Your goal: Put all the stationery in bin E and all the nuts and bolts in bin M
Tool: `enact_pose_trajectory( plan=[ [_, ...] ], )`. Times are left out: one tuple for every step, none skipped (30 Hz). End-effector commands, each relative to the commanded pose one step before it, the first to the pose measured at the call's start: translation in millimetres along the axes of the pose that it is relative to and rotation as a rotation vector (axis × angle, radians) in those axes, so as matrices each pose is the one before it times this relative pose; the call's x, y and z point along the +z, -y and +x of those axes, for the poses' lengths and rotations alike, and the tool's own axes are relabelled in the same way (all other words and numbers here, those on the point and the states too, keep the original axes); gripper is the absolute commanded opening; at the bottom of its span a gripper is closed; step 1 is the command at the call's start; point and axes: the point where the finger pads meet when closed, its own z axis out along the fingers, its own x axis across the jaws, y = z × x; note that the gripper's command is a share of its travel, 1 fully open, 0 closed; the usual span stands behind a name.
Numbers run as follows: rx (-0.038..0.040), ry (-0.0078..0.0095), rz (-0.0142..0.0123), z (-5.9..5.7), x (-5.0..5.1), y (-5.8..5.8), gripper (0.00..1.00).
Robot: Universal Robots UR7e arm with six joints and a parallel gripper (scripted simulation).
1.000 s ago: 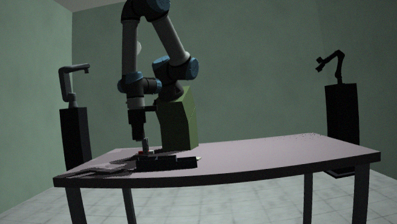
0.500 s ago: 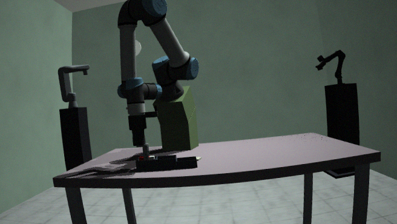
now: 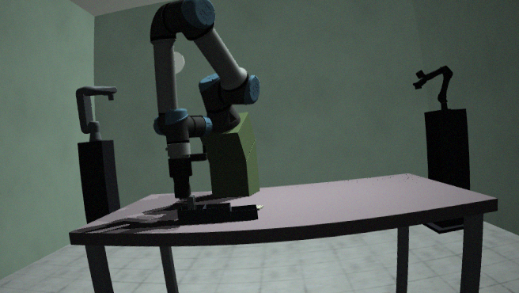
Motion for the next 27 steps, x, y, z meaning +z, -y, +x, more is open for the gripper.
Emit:
enact_pose_trajectory(
  plan=[
    [-0.0003, -0.00184, -0.00098, 0.84, 0.79, -0.29, 0.45],
    [0.0, 0.0, 0.0, 0.03, 0.02, -0.01, 0.45],
    [0.0, 0.0, 0.0, 0.03, 0.01, -0.01, 0.45],
    [0.0, 0.0, 0.0, 0.02, 0.01, -0.01, 0.45],
    [0.0, 0.0, 0.0, 0.02, 0.01, -0.01, 0.45],
    [0.0, 0.0, 0.0, 0.01, 0.0, 0.0, 0.45],
    [0.0, 0.0, 0.0, 0.0, 0.0, 0.0, 0.45],
    [0.0, 0.0, 0.0, 0.0, 0.0, 0.0, 0.45],
    [0.0, 0.0, 0.0, 0.0, 0.0, 0.0, 0.45],
    [0.00002, 0.00012, 0.00008, -0.06, 0.02, 0.03, 0.45],
    [-0.00001, -0.00003, -0.00002, 0.02, 0.0, -0.01, 0.45],
    [0.0, -0.00002, -0.00001, 0.01, 0.0, 0.0, 0.62],
    [0.0, 0.00001, 0.0, 0.0, 0.0, 0.0, 0.62],
    [0.0, 0.00001, 0.00001, 0.0, 0.0, 0.0, 0.62],
    [0.0, -0.00001, 0.0, 0.0, 0.0, 0.0, 0.62],
    [0.0, -0.00002, -0.00001, 0.01, 0.0, 0.0, 0.62],
    [0.0, -0.00002, -0.00001, 0.01, 0.0, 0.0, 0.62],
    [0.0, -0.00001, 0.0, 0.0, 0.0, 0.0, 0.62],
    [0.0, 0.00001, 0.0, 0.0, 0.0, 0.0, 0.62],
    [0.0, 0.00001, 0.0, 0.0, 0.0, 0.0, 0.62],
    [0.0, 0.0, 0.0, 0.0, 0.0, 0.0, 0.62],
    [0.0, 0.0, 0.0, 0.0, 0.0, 0.0, 0.62],
    [0.0, 0.0, 0.0, 0.0, 0.0, 0.0, 0.62],
    [0.0, 0.0, 0.0, 0.0, 0.0, 0.0, 0.62],
    [0.0, 0.0, 0.0, 0.0, 0.0, 0.0, 0.62],
    [0.0, 0.0, 0.0, 0.0, 0.0, 0.0, 0.62],
    [0.0, 0.0, 0.0, 0.0, 0.0, 0.0, 0.62]
  ],
)
